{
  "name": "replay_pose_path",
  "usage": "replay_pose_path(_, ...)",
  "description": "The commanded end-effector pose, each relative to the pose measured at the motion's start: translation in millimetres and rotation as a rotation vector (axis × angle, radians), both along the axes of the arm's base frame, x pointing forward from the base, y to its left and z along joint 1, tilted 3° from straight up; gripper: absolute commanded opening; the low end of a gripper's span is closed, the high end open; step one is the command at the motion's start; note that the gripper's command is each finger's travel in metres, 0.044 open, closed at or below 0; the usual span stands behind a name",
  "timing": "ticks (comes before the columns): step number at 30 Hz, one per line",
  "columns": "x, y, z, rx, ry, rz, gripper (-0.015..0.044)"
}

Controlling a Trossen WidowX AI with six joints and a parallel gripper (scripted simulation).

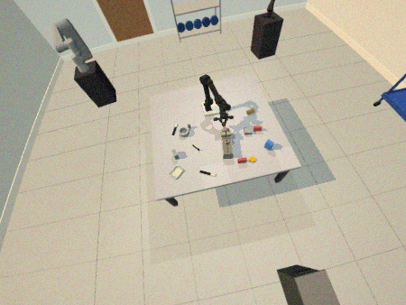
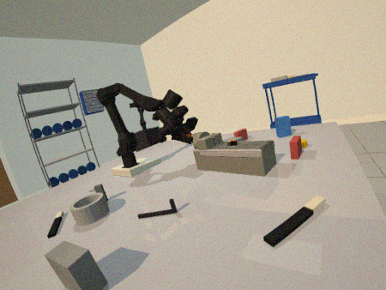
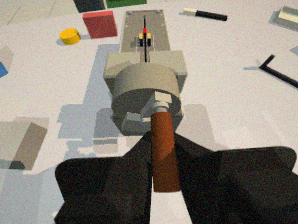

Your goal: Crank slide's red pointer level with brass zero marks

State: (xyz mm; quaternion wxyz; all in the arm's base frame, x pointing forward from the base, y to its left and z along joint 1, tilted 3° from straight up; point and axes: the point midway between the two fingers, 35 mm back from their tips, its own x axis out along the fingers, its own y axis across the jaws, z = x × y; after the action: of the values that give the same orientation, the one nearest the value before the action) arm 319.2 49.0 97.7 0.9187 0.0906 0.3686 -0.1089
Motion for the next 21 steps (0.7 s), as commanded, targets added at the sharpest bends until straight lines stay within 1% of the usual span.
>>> replay_pose_path(1,-2.2,-7.8,-4.4,-0.014,0.009,-0.021,0.0)
replay_pose_path(21,-3.0,-11.3,-9.8,-0.014,0.009,-0.021,0.0)
